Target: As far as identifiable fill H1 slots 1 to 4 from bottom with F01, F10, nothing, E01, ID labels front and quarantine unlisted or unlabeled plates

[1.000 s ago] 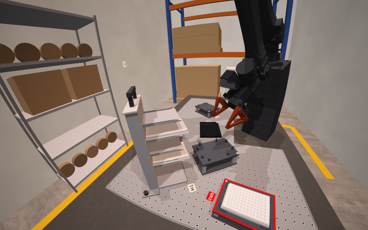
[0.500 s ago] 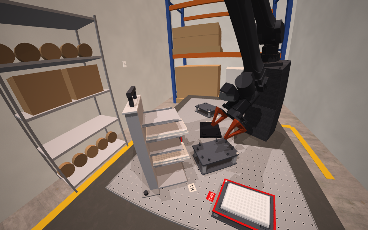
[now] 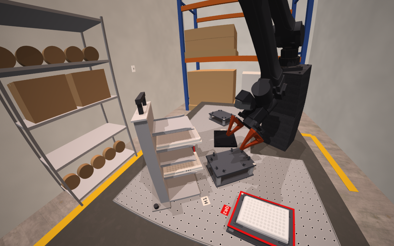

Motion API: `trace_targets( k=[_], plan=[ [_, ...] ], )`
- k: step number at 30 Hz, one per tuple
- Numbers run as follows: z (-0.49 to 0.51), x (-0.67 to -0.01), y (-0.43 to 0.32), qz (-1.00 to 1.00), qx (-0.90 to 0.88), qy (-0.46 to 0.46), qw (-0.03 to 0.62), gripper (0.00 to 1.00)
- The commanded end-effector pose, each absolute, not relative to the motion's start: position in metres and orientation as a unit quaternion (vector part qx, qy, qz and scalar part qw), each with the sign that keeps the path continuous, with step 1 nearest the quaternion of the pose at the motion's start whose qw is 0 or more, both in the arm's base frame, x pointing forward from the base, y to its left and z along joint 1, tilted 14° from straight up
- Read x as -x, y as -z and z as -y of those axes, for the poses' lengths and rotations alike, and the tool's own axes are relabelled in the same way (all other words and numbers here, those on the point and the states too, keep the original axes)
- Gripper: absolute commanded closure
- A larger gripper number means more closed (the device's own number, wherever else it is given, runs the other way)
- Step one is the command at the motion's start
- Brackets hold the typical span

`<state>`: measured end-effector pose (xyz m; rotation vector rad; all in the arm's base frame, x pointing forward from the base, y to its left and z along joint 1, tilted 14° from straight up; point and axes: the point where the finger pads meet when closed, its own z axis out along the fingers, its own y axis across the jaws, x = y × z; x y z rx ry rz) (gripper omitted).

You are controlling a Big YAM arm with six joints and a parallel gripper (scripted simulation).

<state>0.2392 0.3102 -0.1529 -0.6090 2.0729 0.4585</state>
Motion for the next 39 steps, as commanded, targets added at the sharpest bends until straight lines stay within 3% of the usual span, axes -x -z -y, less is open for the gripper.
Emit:
trace_targets(
  k=[1, 25, 39],
  plan=[
    [-0.305, -0.238, 0.15, -0.839, 0.245, -0.184, 0.449, 0.0],
    [-0.314, -0.249, 0.207, -0.843, 0.244, -0.177, 0.445, 0.0],
    [-0.33, -0.267, 0.19, -0.837, 0.243, -0.184, 0.455, 0.0]
  ],
)
